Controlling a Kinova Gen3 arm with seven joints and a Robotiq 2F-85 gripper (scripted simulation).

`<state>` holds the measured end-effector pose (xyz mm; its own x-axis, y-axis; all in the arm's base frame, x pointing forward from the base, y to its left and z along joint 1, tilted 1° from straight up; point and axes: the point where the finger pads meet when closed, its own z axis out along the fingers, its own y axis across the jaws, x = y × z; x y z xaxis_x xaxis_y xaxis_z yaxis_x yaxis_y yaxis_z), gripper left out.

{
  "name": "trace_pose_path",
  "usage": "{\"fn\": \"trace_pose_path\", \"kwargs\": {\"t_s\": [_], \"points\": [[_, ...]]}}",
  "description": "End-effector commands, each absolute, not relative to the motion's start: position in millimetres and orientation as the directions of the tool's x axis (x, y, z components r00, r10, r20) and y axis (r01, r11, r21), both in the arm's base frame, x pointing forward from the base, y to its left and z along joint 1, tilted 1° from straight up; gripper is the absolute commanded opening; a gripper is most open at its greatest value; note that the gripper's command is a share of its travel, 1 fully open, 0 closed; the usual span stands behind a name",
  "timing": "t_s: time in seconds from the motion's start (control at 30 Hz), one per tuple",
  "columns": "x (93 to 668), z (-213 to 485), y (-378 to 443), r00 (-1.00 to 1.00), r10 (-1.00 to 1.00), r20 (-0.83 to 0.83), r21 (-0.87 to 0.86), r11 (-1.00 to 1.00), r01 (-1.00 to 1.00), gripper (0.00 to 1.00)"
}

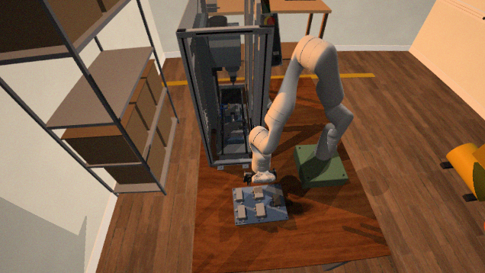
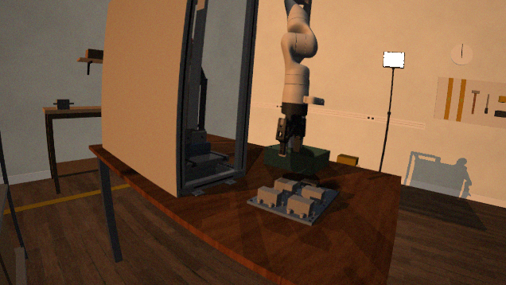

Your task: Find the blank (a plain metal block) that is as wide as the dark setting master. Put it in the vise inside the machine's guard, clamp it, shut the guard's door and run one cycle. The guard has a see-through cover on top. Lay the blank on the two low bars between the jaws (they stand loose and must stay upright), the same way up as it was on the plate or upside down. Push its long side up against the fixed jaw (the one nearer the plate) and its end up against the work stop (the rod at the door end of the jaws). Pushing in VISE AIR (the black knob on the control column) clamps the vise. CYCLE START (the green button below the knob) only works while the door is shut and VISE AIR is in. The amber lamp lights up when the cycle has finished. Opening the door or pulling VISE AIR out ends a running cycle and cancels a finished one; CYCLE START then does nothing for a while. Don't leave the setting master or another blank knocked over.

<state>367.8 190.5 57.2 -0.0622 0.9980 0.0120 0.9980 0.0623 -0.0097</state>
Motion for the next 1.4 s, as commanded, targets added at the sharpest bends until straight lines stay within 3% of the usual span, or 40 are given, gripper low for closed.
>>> {"fn": "trace_pose_path", "kwargs": {"t_s": [0.0,0.43,0.6,1.0,1.17,1.37], "points": [[368.2,57.8,190.7,-0.062,0.998,0.013,-0.008,0.062,0.998,1.0],[368.2,57.8,190.7,-0.062,0.998,0.013,-0.008,0.062,0.998,1.0],[401.5,57.5,228.0,-0.062,0.998,0.013,-0.008,0.062,0.998,1.0],[401.5,57.5,228.0,-0.062,0.998,0.013,-0.008,0.062,0.998,1.0],[434.9,57.2,265.2,-0.062,0.998,0.013,-0.008,0.062,0.998,1.0],[434.9,57.2,265.2,-0.062,0.998,0.013,-0.008,0.062,0.998,1.0]]}}
